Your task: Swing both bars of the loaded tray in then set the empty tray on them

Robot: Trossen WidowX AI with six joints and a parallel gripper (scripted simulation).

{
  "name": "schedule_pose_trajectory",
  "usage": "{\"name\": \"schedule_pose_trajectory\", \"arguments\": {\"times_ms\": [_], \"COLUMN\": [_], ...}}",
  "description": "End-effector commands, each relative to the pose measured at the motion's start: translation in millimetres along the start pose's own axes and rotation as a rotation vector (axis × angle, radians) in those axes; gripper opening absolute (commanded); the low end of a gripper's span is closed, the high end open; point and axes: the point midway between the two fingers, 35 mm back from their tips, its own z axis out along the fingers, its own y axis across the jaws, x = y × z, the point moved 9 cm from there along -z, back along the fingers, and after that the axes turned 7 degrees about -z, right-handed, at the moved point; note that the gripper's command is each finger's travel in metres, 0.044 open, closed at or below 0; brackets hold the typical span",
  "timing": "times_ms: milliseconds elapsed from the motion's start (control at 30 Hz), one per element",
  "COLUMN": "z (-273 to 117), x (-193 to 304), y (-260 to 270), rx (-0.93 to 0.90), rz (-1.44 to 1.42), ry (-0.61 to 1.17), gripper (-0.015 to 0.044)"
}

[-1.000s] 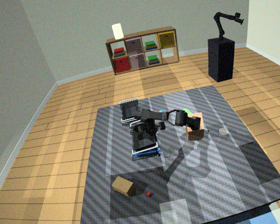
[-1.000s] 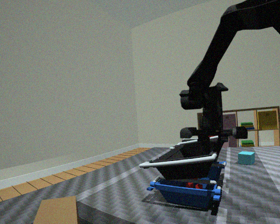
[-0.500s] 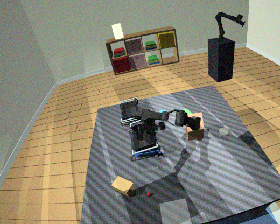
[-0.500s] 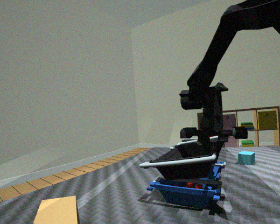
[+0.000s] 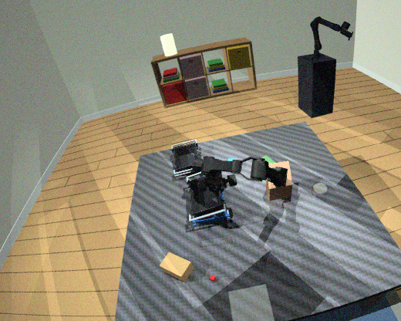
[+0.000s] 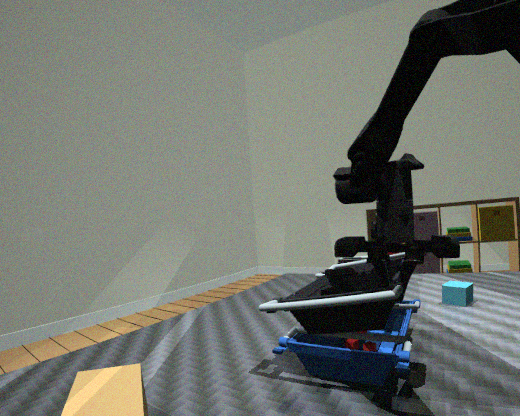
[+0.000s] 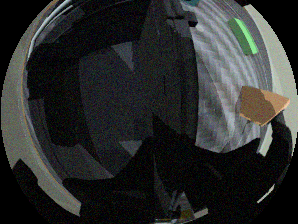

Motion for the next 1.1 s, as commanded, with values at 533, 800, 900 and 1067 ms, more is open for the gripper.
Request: {"name": "schedule_pose_trajectory", "arguments": {"times_ms": [533,800,900,1067], "z": [15,15,15,15], "x": [2,2,2,2], "y": [-7,-7,-7,-7], "rx": [0.033,0.033,0.033,0.033], "rz": [0.014,0.014,0.014,0.014], "ry": [0.007,0.007,0.007,0.007], "gripper": [0.0,0.0,0.0,0.0]}}
